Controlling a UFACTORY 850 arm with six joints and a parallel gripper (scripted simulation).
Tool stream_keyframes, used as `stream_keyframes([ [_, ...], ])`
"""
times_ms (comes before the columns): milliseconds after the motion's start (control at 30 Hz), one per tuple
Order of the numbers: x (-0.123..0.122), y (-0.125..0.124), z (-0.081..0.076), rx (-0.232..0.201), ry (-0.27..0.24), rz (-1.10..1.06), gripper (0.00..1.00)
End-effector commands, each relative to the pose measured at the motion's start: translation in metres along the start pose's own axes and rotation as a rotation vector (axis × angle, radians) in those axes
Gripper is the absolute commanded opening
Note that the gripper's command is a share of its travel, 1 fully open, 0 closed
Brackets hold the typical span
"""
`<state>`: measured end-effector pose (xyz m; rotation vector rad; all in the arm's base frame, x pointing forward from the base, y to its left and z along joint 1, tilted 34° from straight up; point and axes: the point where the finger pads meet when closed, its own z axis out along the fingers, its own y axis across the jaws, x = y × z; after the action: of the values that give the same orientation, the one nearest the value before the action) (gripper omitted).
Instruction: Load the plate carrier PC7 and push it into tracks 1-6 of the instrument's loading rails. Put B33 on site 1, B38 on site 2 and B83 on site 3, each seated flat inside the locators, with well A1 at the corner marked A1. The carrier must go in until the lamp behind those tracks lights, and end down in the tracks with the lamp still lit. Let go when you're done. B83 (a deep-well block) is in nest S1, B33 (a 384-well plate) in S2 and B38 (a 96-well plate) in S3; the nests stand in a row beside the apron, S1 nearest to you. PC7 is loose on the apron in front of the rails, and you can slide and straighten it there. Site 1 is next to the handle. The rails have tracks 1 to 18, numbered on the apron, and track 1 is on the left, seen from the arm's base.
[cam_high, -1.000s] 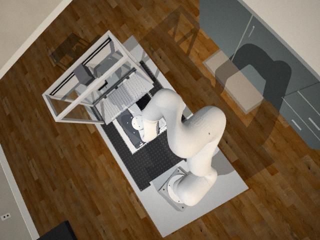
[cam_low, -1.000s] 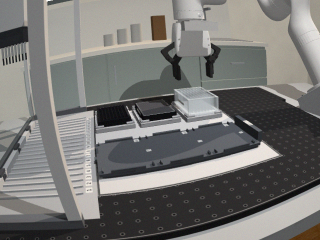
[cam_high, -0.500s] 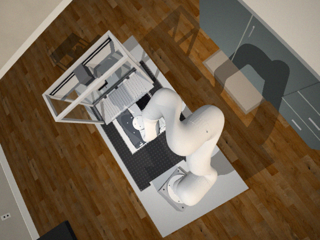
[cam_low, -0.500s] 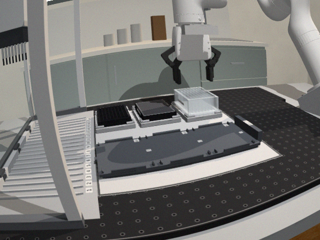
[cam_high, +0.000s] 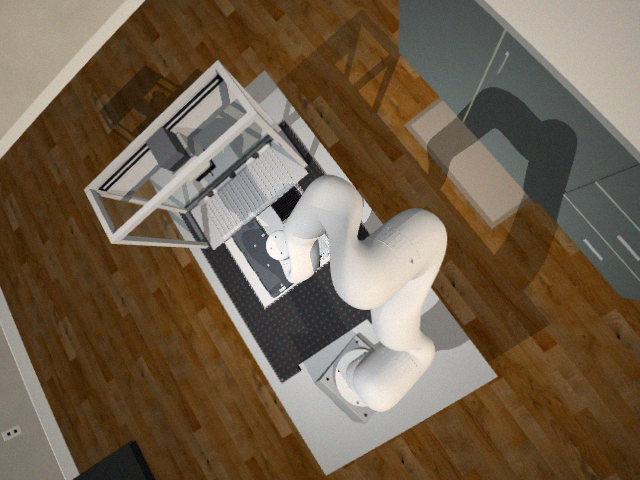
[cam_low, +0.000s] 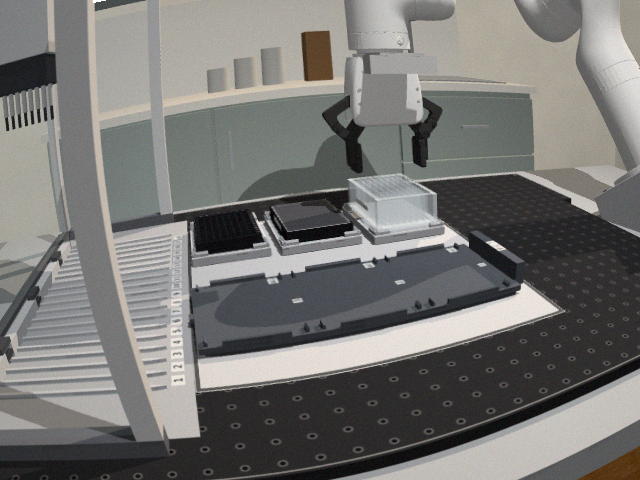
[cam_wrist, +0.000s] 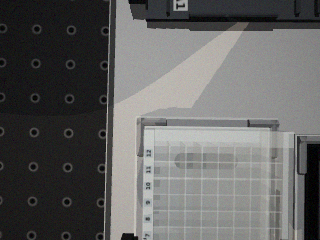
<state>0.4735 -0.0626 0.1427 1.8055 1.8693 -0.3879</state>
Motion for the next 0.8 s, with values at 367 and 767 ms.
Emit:
stream_keyframes([
  [367,0.000,0.001,0.008,-0.001,0.000,0.000,1.00],
  [767,0.000,0.001,0.014,-0.001,0.000,0.000,1.00],
])
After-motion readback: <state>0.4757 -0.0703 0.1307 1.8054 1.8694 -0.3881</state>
